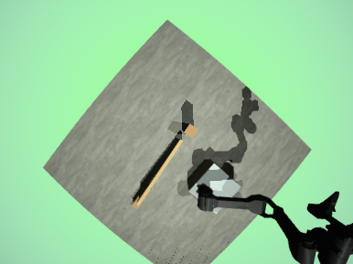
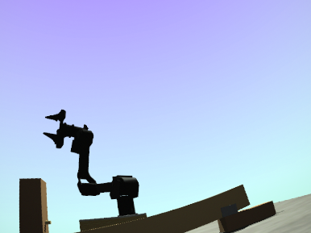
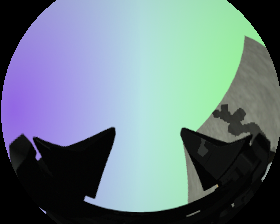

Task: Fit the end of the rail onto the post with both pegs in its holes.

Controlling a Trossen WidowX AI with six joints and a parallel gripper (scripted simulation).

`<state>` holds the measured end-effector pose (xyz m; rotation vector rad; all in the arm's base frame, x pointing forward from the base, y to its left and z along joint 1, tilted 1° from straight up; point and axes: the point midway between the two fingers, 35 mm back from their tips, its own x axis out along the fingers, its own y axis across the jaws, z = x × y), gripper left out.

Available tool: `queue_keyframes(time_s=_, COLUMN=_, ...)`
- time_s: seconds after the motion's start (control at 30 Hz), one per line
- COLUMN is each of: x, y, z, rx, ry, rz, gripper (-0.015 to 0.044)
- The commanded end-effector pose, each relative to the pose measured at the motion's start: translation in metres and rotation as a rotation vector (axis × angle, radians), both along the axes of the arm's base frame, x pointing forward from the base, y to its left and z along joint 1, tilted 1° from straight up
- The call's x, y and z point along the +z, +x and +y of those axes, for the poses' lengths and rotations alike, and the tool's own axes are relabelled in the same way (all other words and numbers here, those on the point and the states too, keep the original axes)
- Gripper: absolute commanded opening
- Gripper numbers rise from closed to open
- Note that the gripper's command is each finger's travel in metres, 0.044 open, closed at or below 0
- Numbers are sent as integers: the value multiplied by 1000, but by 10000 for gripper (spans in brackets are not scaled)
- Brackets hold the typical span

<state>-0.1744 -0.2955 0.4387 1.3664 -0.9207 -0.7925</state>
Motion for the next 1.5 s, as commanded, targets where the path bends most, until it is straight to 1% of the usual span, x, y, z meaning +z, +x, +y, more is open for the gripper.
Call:
queue_keyframes(time_s=0.0, x=2, y=0, z=1, rx=-5, ry=-8, rz=9, gripper=426)
queue_keyframes(time_s=0.03, x=7, y=2, z=5, rx=-20, ry=-31, rz=35, gripper=440)
queue_keyframes(time_s=0.17, x=49, y=19, z=33, rx=-131, ry=-211, rz=237, gripper=440)
queue_keyframes(time_s=0.3, x=89, y=46, z=66, rx=-238, ry=-400, rz=449, gripper=440)
queue_keyframes(time_s=0.33, x=97, y=54, z=72, rx=-253, ry=-440, rz=470, gripper=440)
queue_keyframes(time_s=0.4, x=115, y=73, z=87, rx=-280, ry=-529, rz=513, gripper=440)
queue_keyframes(time_s=0.53, x=143, y=119, z=124, rx=-358, ry=-732, rz=723, gripper=440)
queue_keyframes(time_s=0.73, x=162, y=203, z=175, rx=-444, ry=-1037, rz=1056, gripper=440)
queue_keyframes(time_s=0.93, x=150, y=298, z=215, rx=-472, ry=-1346, rz=1383, gripper=440)
queue_keyframes(time_s=1.13, x=105, y=389, z=235, rx=-419, ry=-1625, rz=1669, gripper=440)
queue_keyframes(time_s=1.2, x=90, y=410, z=237, rx=-388, ry=-1691, rz=1737, gripper=440)
queue_keyframes(time_s=1.33, x=69, y=434, z=238, rx=-342, ry=-1776, rz=1820, gripper=440)
queue_keyframes(time_s=1.47, x=16, y=480, z=241, rx=-209, ry=-1977, rz=1994, gripper=440)
